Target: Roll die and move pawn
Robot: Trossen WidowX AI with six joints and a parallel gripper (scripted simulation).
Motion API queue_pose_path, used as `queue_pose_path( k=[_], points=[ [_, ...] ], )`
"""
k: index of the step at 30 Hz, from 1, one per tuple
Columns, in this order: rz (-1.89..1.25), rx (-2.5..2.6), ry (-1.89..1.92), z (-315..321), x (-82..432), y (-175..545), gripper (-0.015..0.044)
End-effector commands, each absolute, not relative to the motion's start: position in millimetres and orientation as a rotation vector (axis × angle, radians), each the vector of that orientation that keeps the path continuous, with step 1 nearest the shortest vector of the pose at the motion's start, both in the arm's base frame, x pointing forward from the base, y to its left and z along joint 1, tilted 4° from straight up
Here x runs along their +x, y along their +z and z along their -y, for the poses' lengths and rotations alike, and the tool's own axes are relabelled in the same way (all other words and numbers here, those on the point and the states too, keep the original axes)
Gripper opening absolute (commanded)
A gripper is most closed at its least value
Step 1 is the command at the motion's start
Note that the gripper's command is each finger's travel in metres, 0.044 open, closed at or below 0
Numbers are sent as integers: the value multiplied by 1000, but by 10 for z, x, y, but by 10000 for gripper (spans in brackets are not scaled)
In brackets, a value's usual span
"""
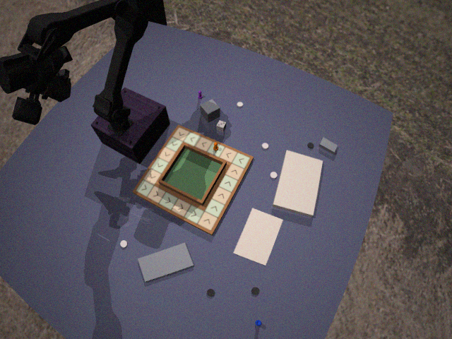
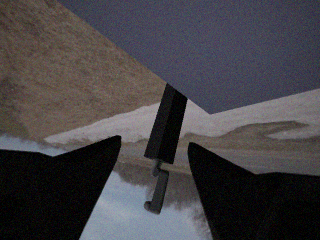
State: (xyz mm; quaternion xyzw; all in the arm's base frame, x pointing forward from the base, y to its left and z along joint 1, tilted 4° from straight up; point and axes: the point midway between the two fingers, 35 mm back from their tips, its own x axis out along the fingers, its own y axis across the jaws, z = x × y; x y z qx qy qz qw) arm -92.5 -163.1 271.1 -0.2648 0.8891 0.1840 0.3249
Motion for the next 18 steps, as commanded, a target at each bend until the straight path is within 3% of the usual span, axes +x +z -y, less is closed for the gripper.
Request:
queue_pose_path(
  k=[1,18],
  points=[
    [-2178,-820,275,2073,-327,2505,275],
    [-1700,-827,1,2100,1447,2025,275]
  ],
)
